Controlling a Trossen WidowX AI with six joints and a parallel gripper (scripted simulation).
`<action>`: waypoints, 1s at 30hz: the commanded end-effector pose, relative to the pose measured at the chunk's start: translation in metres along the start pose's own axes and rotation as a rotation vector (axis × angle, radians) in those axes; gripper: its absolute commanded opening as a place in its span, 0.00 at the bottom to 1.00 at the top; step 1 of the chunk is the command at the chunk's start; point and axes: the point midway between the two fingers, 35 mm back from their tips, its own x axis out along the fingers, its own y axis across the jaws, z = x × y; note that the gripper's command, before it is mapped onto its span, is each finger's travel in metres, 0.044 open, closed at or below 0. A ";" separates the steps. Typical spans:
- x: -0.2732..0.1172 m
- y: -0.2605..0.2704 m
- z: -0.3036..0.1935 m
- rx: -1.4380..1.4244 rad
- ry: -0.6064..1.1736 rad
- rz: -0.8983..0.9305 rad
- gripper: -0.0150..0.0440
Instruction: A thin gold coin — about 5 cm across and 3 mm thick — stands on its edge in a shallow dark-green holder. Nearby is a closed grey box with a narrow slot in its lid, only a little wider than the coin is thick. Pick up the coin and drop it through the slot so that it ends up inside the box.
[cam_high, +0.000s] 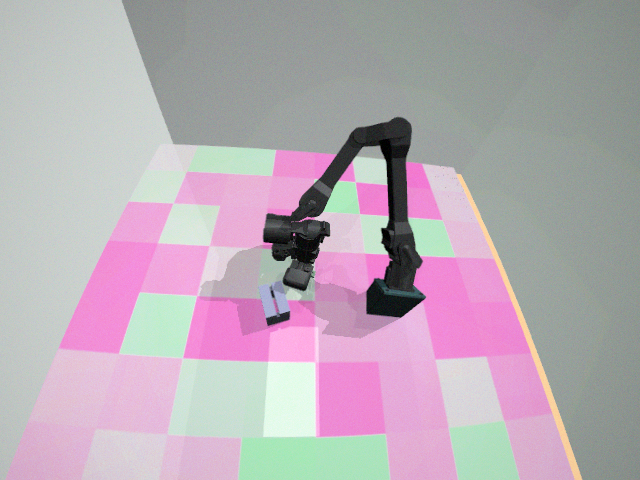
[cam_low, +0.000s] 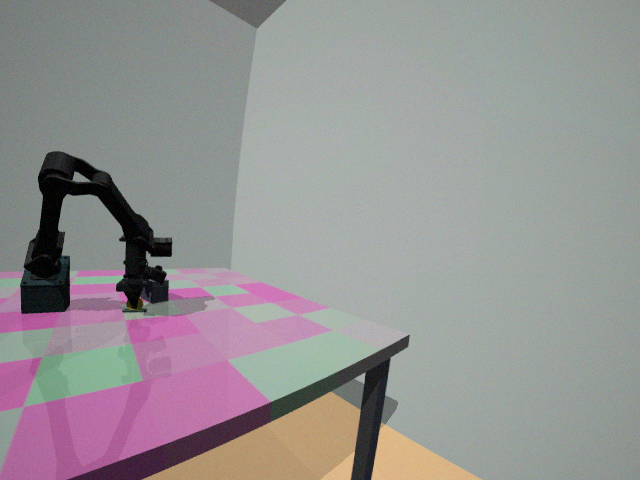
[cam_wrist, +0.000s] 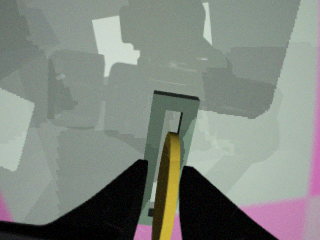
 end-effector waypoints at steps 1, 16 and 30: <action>0.002 0.000 -0.002 -0.008 0.004 -0.005 0.25; -0.006 0.002 0.000 -0.009 0.004 -0.001 0.25; -0.039 0.005 0.002 -0.009 0.005 0.008 0.25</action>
